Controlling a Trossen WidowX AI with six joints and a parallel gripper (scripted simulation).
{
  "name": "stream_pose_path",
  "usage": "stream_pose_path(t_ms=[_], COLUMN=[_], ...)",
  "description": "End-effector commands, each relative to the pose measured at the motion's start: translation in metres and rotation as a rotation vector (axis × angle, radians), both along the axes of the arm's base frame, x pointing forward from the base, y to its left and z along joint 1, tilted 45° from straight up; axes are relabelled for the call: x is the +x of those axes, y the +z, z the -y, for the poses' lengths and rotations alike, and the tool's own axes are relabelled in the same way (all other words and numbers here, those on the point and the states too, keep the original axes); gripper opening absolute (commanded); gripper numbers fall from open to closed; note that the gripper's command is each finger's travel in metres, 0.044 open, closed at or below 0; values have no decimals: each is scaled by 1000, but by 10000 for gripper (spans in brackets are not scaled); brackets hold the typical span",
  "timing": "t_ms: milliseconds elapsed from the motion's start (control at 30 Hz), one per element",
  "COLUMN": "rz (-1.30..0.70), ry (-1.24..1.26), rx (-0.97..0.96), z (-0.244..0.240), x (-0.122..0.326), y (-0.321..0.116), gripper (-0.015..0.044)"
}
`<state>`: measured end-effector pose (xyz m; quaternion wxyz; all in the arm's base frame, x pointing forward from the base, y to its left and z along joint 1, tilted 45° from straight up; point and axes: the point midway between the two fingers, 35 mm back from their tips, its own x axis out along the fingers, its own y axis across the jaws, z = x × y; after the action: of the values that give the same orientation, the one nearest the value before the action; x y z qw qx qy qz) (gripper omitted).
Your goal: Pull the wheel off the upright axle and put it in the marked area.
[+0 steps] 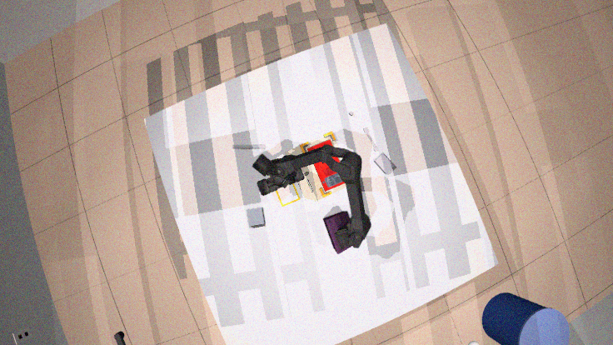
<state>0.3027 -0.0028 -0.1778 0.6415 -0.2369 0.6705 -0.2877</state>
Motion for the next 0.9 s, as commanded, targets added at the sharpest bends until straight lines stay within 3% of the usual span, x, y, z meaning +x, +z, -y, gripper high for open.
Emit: stream_pose_path(t_ms=[0, 267, 667, 867], rz=[-1, -1, -1, -6], ry=[-2, -1, 5, 12], rx=[0, 0, -3, -2], z=[0, -1, -42, -47], x=[0, 0, 4, -29], y=[0, 1, 43, 64], gripper=[79, 289, 300, 440])
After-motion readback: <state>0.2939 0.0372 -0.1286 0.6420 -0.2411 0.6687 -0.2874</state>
